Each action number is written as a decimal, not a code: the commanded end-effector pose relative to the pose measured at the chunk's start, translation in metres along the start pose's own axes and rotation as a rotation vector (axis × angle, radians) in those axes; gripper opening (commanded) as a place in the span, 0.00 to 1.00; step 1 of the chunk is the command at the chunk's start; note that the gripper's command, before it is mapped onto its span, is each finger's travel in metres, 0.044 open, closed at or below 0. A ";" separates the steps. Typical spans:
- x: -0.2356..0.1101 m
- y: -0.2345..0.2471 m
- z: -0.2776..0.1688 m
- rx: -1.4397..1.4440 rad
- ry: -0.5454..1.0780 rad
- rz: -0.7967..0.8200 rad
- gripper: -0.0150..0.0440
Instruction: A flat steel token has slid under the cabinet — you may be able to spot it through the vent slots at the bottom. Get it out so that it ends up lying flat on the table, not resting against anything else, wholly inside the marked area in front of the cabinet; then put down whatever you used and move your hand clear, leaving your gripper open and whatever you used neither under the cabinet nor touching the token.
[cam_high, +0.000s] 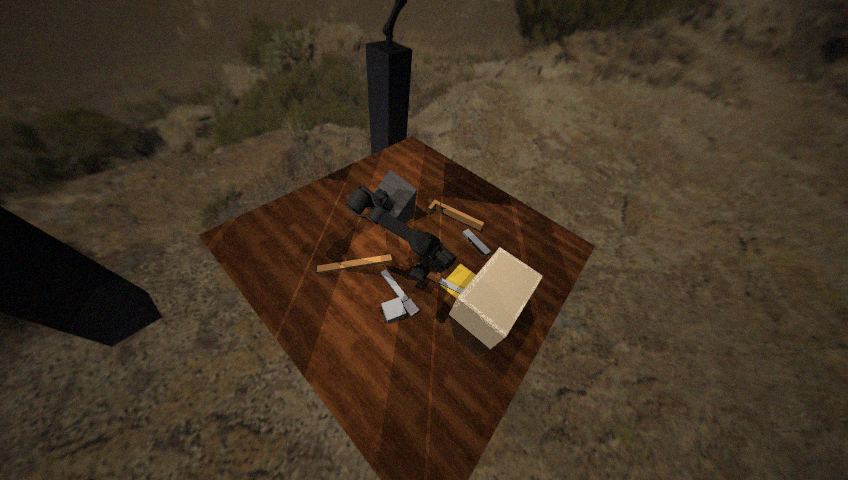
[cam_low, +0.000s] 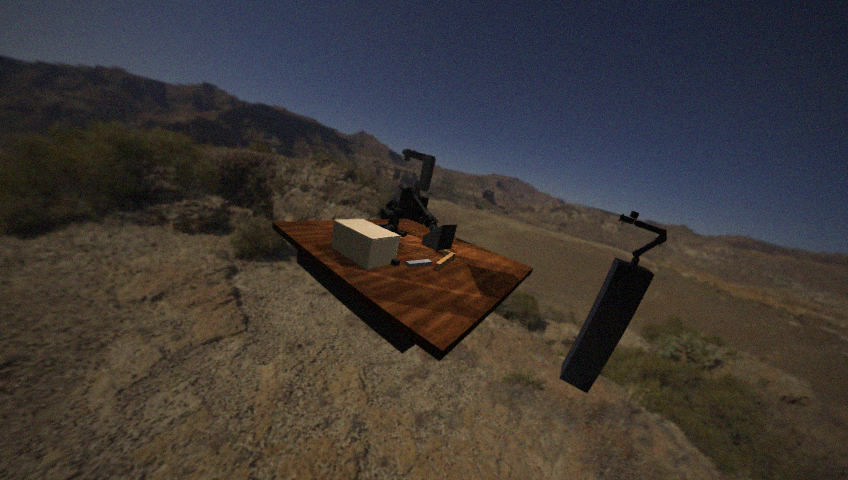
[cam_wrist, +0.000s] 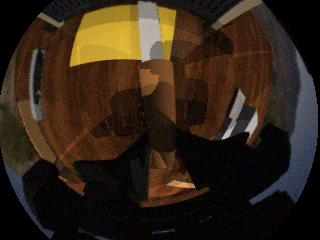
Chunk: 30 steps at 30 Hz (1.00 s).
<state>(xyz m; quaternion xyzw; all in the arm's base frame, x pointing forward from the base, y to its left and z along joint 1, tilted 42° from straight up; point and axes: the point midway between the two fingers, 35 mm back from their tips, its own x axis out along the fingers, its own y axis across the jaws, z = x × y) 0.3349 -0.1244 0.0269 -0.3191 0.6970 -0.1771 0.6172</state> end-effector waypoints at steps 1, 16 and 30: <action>0.001 0.000 -0.008 -0.005 0.004 0.000 0.25; 0.001 -0.001 -0.025 -0.006 0.005 0.000 0.25; 0.001 -0.002 -0.041 -0.006 0.006 0.000 0.25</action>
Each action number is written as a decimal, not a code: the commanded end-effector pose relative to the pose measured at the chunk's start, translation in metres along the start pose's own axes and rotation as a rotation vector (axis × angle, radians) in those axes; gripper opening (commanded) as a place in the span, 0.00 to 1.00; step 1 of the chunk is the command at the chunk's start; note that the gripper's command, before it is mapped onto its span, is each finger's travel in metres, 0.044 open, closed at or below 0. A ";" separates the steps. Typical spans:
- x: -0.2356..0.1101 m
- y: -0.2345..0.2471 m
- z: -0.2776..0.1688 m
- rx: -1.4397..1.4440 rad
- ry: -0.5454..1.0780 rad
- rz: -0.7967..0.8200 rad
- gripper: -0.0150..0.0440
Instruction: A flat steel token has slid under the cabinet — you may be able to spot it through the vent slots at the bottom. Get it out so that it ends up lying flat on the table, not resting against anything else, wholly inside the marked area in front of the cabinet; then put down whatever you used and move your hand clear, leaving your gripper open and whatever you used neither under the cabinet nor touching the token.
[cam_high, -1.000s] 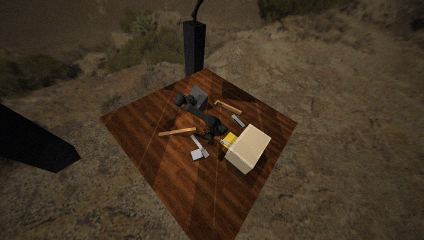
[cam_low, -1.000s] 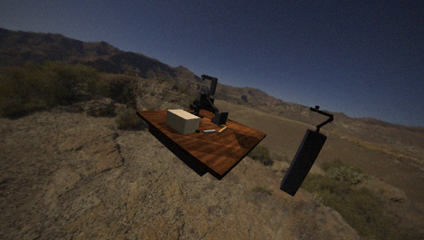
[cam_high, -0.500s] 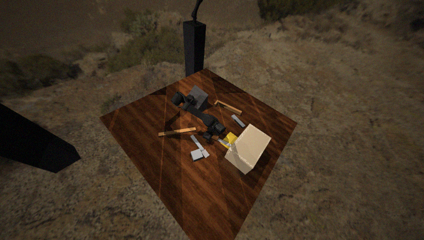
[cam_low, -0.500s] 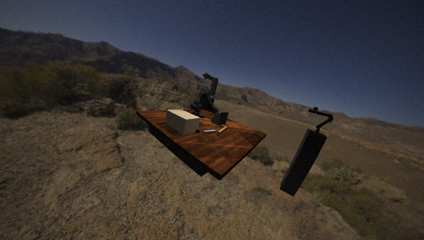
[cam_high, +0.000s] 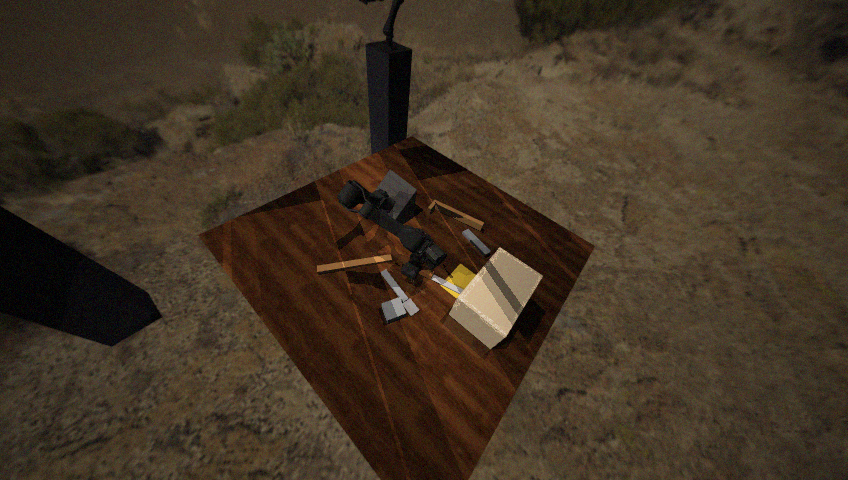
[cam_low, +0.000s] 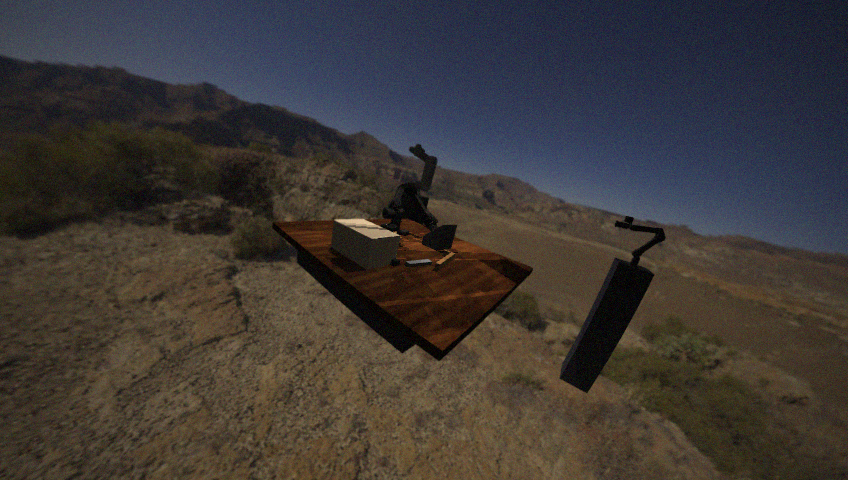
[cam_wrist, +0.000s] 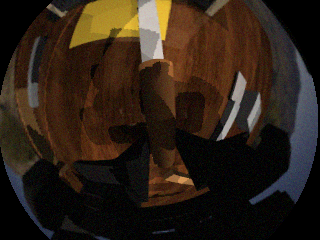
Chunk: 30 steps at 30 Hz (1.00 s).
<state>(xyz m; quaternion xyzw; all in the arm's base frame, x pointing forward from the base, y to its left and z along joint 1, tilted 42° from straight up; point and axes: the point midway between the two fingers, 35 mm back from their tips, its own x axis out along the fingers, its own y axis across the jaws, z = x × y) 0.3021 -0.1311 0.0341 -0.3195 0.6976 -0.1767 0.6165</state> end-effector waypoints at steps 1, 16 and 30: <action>0.001 0.000 -0.008 -0.004 0.004 0.000 0.25; 0.001 -0.001 -0.027 -0.005 0.005 0.000 0.25; 0.001 -0.002 -0.044 -0.006 0.006 0.000 0.25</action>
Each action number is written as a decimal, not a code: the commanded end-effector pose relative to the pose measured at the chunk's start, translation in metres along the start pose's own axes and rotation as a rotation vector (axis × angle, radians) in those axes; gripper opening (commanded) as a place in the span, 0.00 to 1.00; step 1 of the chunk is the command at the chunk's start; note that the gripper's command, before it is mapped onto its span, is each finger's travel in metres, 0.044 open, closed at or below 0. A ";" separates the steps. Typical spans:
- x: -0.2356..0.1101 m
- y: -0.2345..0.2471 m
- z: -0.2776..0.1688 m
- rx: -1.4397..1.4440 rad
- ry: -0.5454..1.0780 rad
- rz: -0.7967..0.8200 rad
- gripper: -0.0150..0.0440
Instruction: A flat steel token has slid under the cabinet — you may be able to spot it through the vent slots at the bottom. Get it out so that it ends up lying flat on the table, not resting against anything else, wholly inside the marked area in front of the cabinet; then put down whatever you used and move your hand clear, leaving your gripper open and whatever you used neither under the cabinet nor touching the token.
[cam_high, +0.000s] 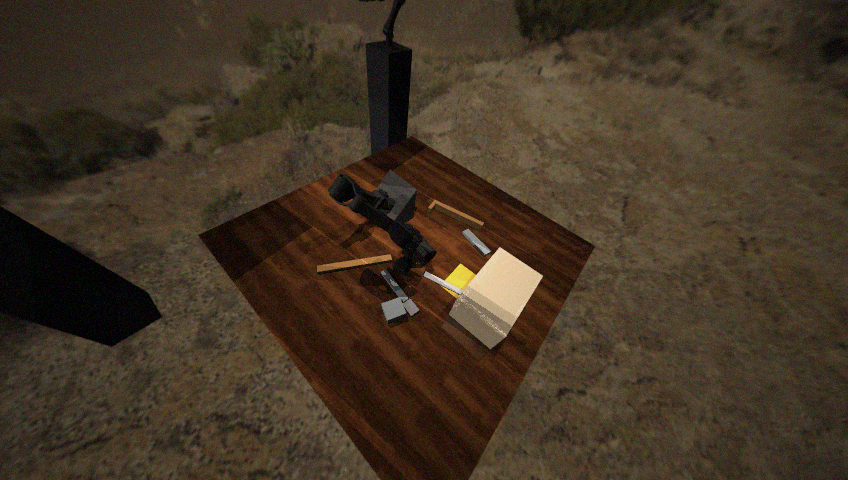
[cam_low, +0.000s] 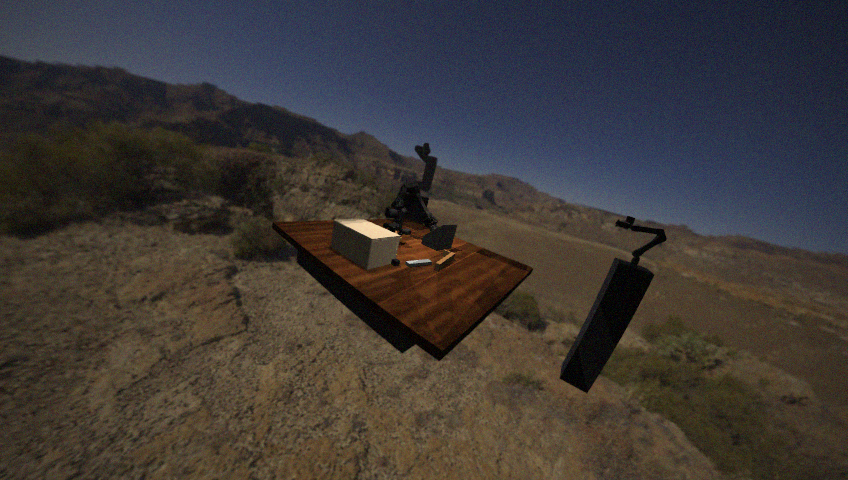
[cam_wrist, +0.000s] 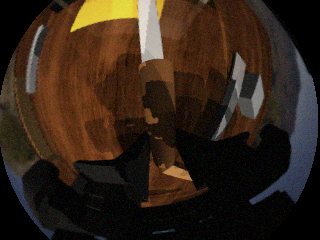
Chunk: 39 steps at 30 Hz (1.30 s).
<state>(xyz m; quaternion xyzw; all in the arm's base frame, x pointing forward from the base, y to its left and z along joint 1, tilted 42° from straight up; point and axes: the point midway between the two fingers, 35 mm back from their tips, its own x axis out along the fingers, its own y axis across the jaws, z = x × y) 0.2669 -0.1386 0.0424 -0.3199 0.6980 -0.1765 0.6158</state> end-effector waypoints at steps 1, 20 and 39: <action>0.001 0.000 -0.009 -0.005 0.005 0.000 0.25; 0.001 -0.002 -0.031 -0.005 0.006 0.000 0.25; -0.003 -0.015 -0.037 -0.013 0.005 -0.001 0.25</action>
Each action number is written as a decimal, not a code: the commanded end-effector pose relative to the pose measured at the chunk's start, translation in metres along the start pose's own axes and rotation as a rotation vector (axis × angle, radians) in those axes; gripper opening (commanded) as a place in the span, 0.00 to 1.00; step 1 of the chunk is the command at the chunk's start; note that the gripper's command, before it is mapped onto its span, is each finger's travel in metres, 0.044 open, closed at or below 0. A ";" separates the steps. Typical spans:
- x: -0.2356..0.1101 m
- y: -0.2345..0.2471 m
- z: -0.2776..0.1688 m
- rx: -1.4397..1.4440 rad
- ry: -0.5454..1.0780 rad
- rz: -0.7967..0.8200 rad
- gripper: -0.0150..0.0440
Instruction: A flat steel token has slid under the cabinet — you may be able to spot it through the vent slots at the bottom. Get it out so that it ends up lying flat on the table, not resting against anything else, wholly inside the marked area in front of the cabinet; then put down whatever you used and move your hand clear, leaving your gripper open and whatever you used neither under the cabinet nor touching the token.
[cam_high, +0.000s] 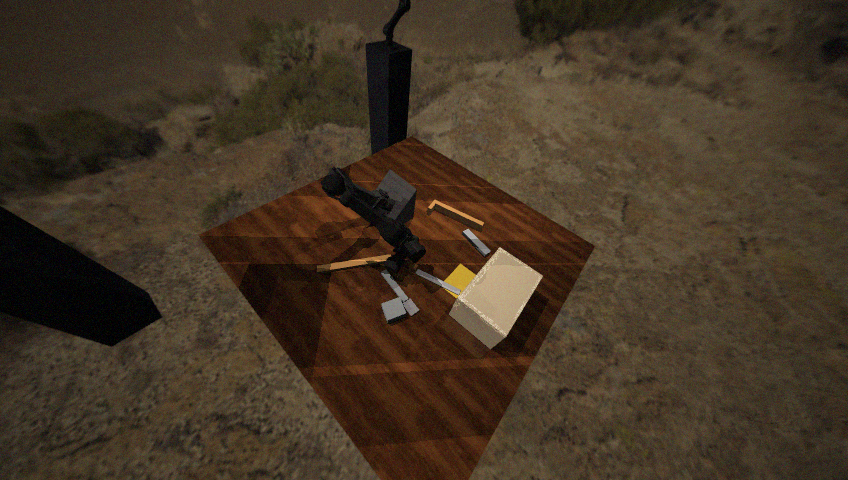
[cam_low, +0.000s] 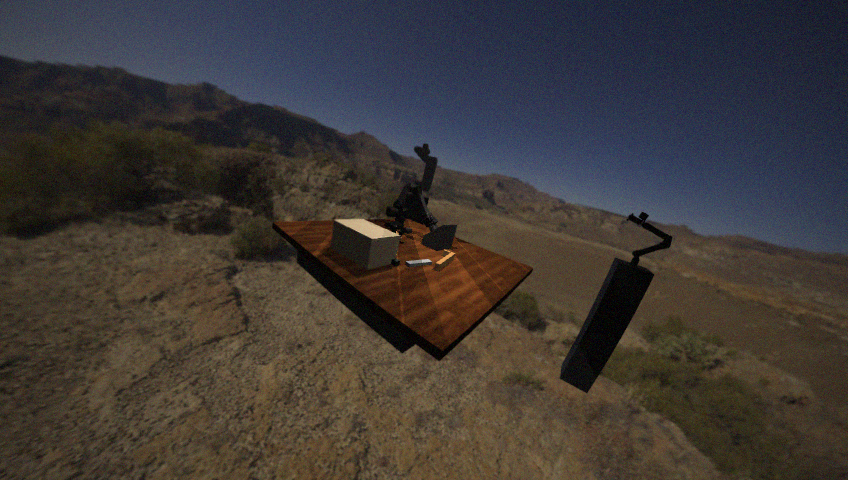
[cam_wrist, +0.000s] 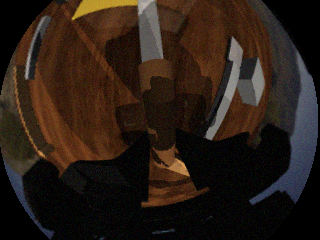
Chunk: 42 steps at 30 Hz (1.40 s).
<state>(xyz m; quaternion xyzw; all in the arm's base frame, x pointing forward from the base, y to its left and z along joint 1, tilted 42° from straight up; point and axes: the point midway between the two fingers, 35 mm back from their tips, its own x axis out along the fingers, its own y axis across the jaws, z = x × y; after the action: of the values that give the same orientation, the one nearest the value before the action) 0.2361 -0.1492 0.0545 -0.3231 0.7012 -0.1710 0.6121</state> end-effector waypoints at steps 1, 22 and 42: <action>-0.002 -0.007 -0.004 0.001 0.002 -0.004 0.25; -0.001 -0.004 -0.003 -0.005 0.002 -0.002 0.71; 0.001 -0.005 -0.003 0.000 -0.005 -0.005 0.53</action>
<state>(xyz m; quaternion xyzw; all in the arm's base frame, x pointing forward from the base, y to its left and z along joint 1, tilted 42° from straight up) 0.2344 -0.1543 0.0577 -0.3256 0.6989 -0.1718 0.6132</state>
